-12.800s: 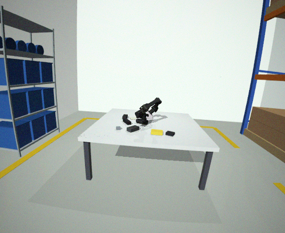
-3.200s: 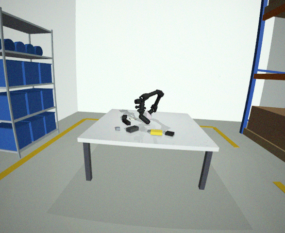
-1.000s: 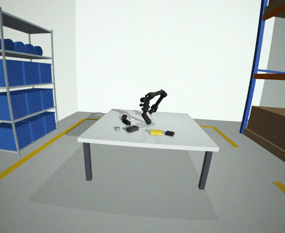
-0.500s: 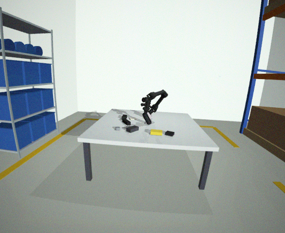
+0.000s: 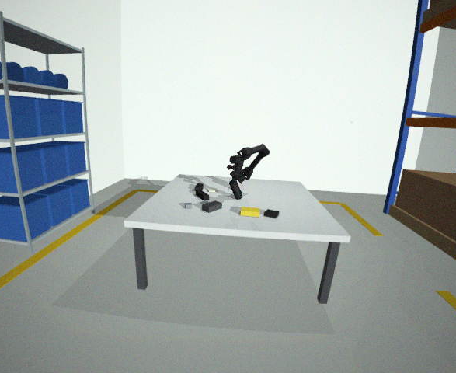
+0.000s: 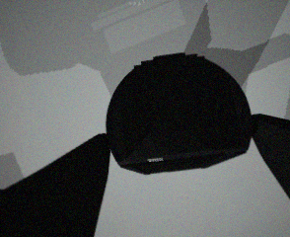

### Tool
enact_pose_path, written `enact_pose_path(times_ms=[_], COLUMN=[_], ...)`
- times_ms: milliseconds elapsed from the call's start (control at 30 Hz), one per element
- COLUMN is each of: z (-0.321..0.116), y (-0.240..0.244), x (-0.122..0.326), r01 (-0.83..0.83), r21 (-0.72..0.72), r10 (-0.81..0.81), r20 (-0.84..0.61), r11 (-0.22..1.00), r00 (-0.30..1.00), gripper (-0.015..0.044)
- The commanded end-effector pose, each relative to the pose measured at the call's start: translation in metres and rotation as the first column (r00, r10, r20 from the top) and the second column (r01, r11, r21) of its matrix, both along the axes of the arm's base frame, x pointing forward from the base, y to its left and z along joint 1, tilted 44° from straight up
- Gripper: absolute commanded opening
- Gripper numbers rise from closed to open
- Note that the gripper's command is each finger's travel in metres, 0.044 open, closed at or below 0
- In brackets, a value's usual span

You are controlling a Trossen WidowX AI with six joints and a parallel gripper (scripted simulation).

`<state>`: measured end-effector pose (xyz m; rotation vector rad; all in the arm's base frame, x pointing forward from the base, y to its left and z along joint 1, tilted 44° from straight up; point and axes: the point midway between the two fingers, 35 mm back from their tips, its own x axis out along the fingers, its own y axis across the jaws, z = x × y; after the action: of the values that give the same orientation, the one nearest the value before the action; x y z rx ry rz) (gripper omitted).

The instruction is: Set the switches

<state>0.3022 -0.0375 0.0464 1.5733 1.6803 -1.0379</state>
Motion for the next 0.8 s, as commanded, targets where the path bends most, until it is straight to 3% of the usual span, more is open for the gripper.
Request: enact_pose_path(times_ms=[0,767], z=[0.005,0.020], y=[0.005,0.018], x=[0.001,0.003], r01=[0.001,-0.005], r21=[-0.002,-0.044], r10=[-0.001,0.005], r20=[0.003,0.002], r11=[1.000,0.999], r00=[1.000,1.000], gripper=[0.0336,0.0336])
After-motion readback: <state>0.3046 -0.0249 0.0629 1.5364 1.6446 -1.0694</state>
